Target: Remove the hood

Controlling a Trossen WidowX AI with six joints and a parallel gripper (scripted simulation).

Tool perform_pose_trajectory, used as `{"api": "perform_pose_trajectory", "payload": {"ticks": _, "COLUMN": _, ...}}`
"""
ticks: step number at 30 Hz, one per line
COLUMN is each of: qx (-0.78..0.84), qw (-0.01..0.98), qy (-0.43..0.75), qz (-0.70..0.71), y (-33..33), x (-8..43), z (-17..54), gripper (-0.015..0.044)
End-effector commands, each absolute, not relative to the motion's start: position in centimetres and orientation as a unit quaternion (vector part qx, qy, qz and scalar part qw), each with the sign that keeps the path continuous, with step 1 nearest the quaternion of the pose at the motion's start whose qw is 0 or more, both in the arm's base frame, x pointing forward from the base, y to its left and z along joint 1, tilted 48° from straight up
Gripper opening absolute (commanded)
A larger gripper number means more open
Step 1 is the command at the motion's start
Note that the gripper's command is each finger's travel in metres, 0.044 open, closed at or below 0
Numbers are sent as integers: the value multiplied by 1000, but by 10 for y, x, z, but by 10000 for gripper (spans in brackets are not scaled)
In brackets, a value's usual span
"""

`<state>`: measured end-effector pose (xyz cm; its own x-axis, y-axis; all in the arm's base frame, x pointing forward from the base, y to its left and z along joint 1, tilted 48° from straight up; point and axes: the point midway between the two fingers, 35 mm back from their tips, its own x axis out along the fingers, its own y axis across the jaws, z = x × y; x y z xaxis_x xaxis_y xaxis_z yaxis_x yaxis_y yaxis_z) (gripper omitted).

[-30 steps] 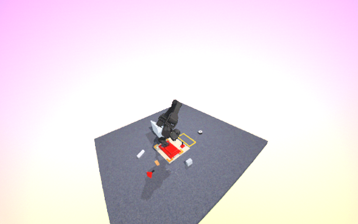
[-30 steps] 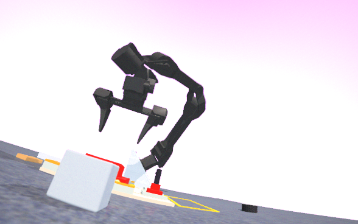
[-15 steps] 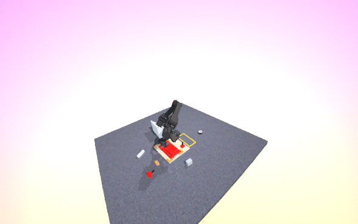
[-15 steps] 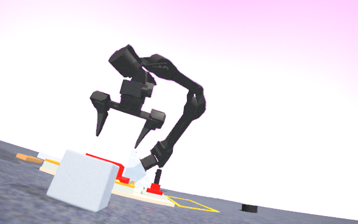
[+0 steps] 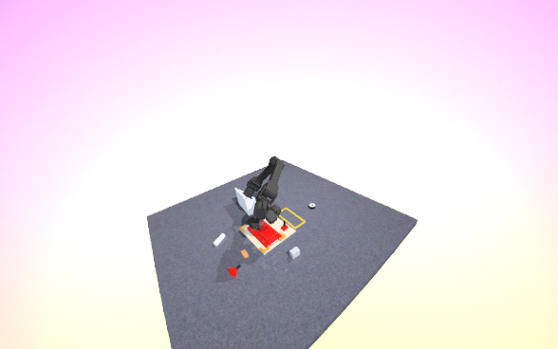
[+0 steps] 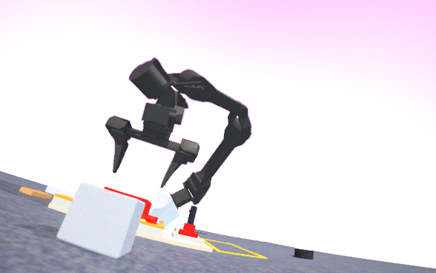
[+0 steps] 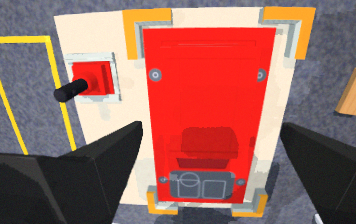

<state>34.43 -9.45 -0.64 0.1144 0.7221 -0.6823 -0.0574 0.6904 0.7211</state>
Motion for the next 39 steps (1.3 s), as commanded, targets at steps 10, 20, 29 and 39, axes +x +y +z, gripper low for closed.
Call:
{"api": "perform_pose_trajectory", "payload": {"ticks": 10, "qx": 280, "qw": 691, "qy": 604, "qz": 281, "y": -84, "x": 345, "z": -16, "gripper": 440}}
{"api": "perform_pose_trajectory", "payload": {"ticks": 20, "qx": 280, "qw": 691, "qy": 604, "qz": 281, "y": -77, "x": 346, "z": -23, "gripper": 440}}
{"api": "perform_pose_trajectory", "payload": {"ticks": 29, "qx": 280, "qw": 691, "qy": 604, "qz": 282, "y": -73, "x": 346, "z": -27, "gripper": 440}}
{"api": "perform_pose_trajectory", "payload": {"ticks": 39, "qx": 280, "qw": 691, "qy": 604, "qz": 282, "y": -70, "x": 347, "z": -30, "gripper": 440}}
